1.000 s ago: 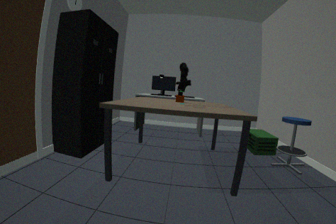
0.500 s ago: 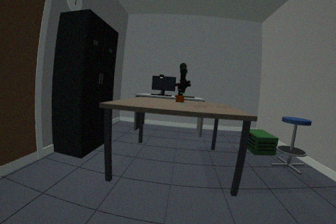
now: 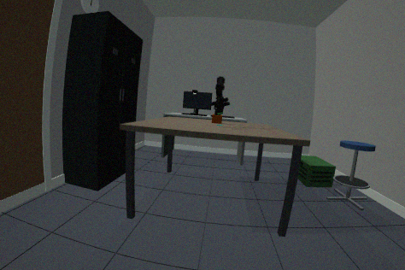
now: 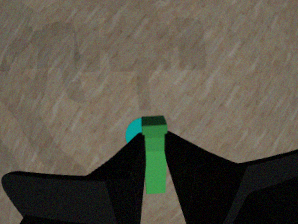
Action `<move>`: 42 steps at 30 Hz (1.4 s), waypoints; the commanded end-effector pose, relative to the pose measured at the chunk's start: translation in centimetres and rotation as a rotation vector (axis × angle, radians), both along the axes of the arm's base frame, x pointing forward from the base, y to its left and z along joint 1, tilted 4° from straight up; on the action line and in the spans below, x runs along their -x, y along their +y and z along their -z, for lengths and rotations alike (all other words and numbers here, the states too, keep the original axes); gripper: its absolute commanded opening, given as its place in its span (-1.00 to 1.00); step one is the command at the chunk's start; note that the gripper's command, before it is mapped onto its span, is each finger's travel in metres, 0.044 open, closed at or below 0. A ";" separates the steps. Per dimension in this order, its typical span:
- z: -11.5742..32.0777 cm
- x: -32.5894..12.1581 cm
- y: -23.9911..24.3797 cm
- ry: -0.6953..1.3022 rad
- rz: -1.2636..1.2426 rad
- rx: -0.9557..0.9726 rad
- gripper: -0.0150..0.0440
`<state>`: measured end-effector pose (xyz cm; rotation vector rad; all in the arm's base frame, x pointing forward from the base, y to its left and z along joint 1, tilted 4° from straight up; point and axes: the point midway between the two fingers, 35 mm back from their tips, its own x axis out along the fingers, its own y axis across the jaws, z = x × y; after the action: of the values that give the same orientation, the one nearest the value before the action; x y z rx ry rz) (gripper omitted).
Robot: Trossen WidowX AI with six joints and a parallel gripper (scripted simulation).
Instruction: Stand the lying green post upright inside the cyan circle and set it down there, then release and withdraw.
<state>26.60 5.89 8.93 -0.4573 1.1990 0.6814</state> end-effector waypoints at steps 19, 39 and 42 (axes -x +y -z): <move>1.3 -1.5 -0.1 -0.077 0.062 -0.142 -0.42; 2.0 -2.7 -0.4 -0.157 0.101 -0.259 -0.42; 2.1 -2.8 -0.5 -0.170 0.106 -0.276 -0.42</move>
<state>29.35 5.47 7.02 -0.2359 0.9611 0.6887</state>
